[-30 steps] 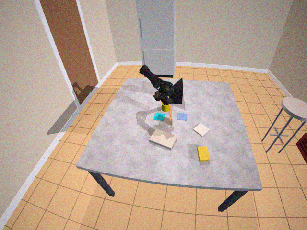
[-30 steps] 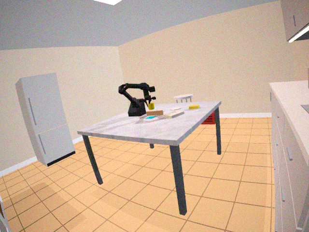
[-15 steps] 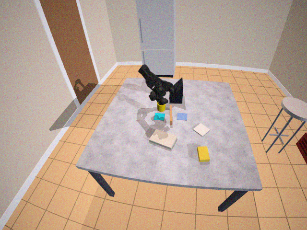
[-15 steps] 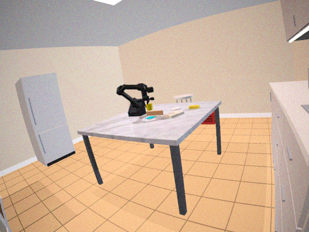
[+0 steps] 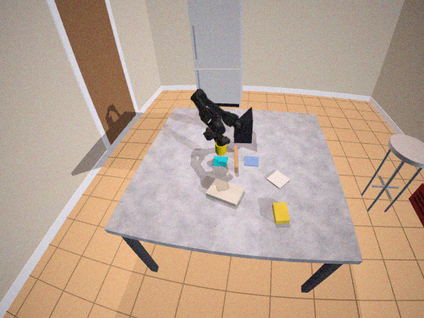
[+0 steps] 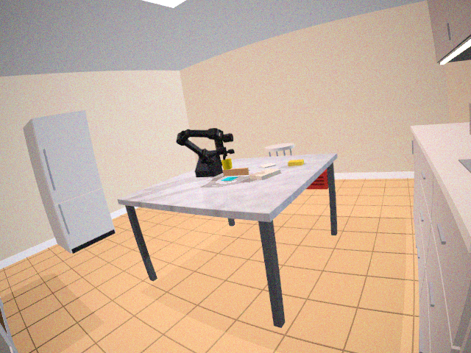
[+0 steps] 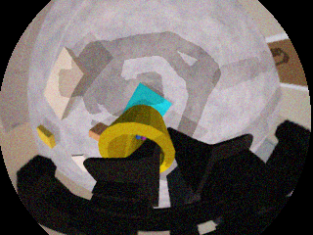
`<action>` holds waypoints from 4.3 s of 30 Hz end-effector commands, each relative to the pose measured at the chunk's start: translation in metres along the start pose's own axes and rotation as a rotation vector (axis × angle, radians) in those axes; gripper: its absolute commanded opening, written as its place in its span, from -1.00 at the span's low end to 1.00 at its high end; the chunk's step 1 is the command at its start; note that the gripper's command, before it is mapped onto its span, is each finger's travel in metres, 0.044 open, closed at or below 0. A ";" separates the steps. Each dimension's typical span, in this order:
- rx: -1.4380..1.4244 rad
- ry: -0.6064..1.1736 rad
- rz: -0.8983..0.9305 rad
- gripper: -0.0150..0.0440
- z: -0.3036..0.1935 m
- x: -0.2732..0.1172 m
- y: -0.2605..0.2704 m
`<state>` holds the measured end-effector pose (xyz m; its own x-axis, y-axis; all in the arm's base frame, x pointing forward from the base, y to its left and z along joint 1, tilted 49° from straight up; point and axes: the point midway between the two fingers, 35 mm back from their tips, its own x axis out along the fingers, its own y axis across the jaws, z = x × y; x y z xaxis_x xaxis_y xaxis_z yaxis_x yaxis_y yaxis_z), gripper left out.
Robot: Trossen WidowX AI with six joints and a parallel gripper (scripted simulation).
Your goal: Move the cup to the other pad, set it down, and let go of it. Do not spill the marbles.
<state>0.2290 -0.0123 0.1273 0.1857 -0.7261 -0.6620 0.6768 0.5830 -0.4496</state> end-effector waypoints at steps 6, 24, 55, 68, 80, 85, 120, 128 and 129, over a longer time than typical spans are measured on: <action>-0.002 -0.005 0.000 -0.49 0.001 0.011 0.000; -0.002 -0.005 0.001 -0.49 0.001 0.032 0.000; -0.001 -0.009 -0.002 -0.49 0.002 0.065 -0.002; 0.002 -0.004 0.001 -0.49 0.002 0.063 -0.001; 0.002 -0.004 0.001 0.01 0.002 0.063 -0.001; 0.002 -0.003 0.001 0.01 0.002 0.059 -0.001; -0.001 -0.004 0.001 0.01 0.001 0.020 0.001; -0.005 -0.010 -0.002 0.09 0.002 0.016 0.001; -0.005 -0.010 -0.002 0.18 0.002 0.016 0.001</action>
<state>0.2336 -0.0236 0.1180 0.1923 -0.7310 -0.6547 0.6747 0.5829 -0.4527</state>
